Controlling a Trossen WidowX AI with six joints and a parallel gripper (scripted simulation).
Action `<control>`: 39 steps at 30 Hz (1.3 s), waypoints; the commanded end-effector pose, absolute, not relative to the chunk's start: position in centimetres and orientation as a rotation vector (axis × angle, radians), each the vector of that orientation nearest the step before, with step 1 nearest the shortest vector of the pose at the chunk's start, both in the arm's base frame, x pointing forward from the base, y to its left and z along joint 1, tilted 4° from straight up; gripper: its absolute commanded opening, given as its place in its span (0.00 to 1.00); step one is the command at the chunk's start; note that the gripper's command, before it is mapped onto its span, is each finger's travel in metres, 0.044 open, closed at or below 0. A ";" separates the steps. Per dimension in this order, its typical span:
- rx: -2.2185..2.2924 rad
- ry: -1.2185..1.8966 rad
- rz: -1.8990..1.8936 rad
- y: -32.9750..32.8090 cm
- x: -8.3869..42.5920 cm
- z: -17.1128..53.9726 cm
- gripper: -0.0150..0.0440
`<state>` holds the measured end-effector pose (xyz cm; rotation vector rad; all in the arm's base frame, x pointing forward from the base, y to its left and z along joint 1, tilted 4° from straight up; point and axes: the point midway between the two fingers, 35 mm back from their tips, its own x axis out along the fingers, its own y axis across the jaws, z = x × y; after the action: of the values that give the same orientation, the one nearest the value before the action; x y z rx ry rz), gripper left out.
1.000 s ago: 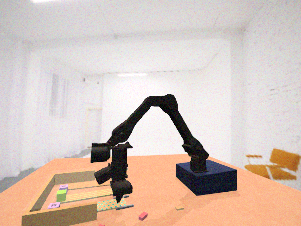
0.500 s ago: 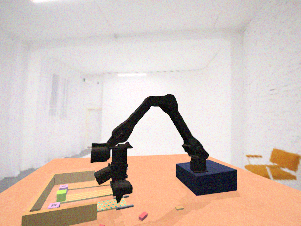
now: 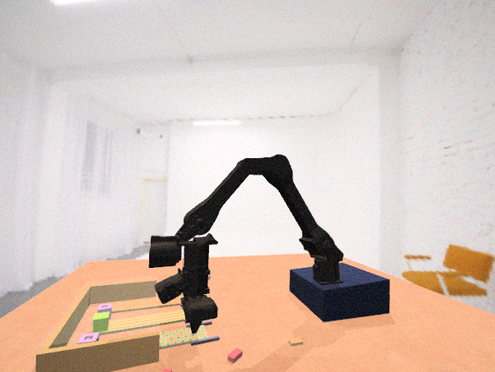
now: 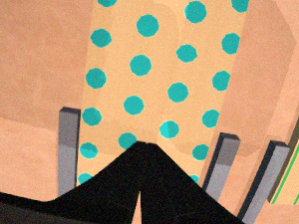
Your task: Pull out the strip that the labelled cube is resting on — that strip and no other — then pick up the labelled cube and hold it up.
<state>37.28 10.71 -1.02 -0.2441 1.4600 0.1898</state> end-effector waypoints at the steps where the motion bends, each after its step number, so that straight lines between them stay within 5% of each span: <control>1: -0.246 1.460 0.196 10.8 37.3 -1.3 0.25; 39: -0.247 1.463 0.196 9.9 34.5 -1.8 0.25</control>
<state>35.46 10.11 -1.25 -0.2398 1.4415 0.1906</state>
